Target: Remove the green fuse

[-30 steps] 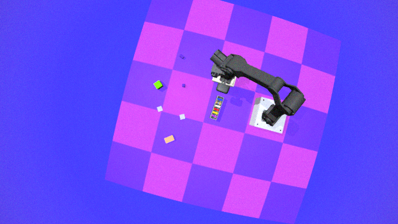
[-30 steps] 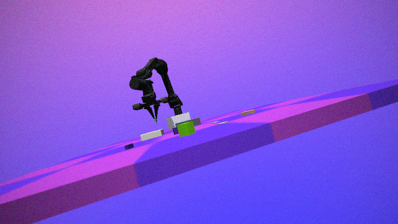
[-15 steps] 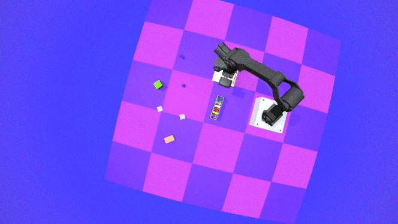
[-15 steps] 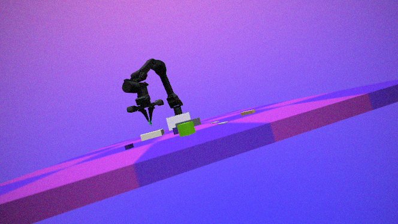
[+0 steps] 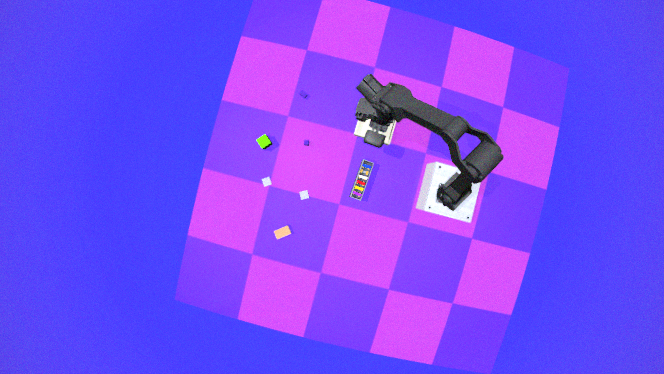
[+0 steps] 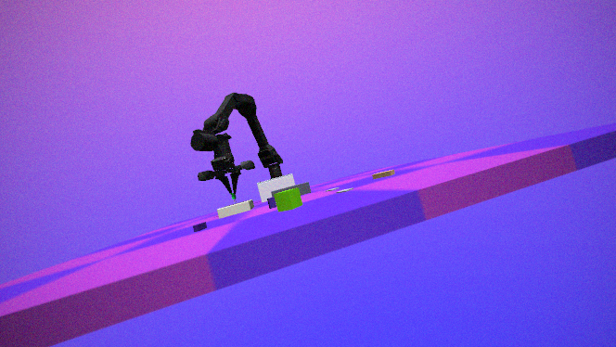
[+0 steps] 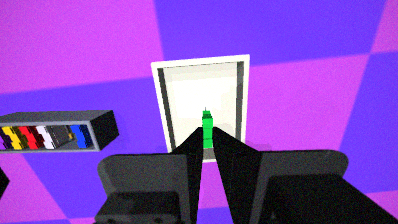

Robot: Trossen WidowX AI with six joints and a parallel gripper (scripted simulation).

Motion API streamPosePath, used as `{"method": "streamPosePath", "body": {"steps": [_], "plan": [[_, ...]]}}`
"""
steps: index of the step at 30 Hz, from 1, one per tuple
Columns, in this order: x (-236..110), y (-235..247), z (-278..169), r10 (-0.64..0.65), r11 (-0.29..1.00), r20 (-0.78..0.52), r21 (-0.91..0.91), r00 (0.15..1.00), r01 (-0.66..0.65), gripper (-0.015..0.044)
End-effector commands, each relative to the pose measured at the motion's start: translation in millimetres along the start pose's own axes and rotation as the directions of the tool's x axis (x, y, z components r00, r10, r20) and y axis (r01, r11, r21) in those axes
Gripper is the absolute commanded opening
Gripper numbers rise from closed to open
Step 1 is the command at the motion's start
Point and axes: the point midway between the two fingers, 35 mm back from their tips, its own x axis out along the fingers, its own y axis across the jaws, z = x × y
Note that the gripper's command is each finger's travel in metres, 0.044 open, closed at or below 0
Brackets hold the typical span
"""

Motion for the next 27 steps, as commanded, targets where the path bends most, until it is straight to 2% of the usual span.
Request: {"method": "streamPosePath", "body": {"steps": [1,5,18,21,27], "plan": [[7.8,1.1,-1.3,0.004,1.0,-0.002,-0.003,1.0,-0.004,0.0],[10.1,1.2,-1.4,0.004,1.0,-0.002,-0.003,1.0,-0.004,0.0],[4.1,0.3,-0.6,0.001,1.0,-0.002,0.0,1.0,-0.001,0.033],[-27.1,0.8,-1.0,0.004,1.0,-0.001,-0.003,1.0,-0.004,0.033],[-30.1,0.9,-1.2,0.004,1.0,-0.001,-0.003,1.0,-0.004,0.033]]}}
